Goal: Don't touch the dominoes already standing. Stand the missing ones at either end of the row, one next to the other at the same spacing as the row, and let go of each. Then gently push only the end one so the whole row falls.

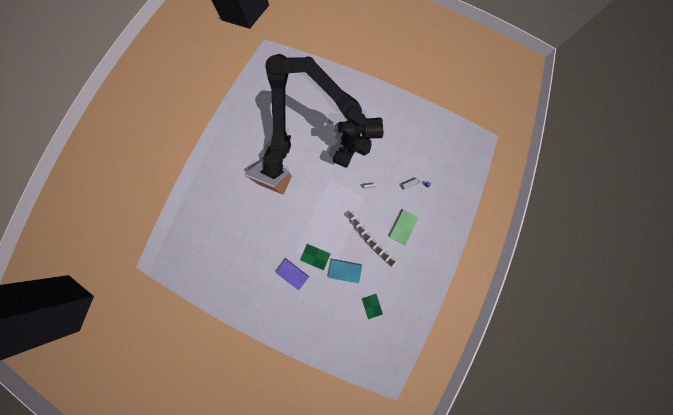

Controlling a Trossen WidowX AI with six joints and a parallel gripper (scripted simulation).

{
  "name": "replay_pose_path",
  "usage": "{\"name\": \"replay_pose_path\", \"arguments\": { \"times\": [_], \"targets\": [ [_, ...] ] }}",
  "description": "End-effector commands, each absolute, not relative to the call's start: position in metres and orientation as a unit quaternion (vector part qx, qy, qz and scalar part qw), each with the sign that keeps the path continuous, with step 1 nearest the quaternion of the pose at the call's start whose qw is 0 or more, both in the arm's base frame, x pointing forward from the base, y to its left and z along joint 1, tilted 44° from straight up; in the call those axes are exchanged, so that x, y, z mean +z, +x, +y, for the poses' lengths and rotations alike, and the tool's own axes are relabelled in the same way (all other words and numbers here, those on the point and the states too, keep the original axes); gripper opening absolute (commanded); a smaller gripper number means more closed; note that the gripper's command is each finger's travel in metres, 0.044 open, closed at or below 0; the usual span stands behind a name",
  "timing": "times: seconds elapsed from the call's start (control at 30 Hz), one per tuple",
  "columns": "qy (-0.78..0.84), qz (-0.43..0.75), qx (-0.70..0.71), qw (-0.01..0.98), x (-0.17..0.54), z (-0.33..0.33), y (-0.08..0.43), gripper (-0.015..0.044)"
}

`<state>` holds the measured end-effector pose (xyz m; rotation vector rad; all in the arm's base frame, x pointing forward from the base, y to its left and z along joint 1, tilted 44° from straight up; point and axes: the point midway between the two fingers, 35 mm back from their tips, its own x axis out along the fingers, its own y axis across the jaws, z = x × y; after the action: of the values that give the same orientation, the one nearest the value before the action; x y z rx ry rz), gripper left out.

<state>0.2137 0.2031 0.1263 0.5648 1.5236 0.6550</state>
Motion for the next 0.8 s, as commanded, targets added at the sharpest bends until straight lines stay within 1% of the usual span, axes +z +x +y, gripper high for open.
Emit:
{"name": "replay_pose_path", "arguments": {
  "times": [0.0,0.27,0.4,0.53,0.63,0.77],
  "targets": [
    [0.249,0.67,0.283,0.639,0.124,0.203,0.214,0.0107],
    [0.248,0.67,0.283,0.639,0.126,0.201,0.214,0.0107],
    [0.241,0.672,0.279,0.642,0.158,0.167,0.226,0.0107],
    [0.243,0.671,0.281,0.641,0.202,0.125,0.226,0.0107],
    [0.246,0.67,0.284,0.64,0.219,0.112,0.222,0.0107],
    [0.246,0.67,0.284,0.64,0.22,0.111,0.222,0.0107]
  ]
}}
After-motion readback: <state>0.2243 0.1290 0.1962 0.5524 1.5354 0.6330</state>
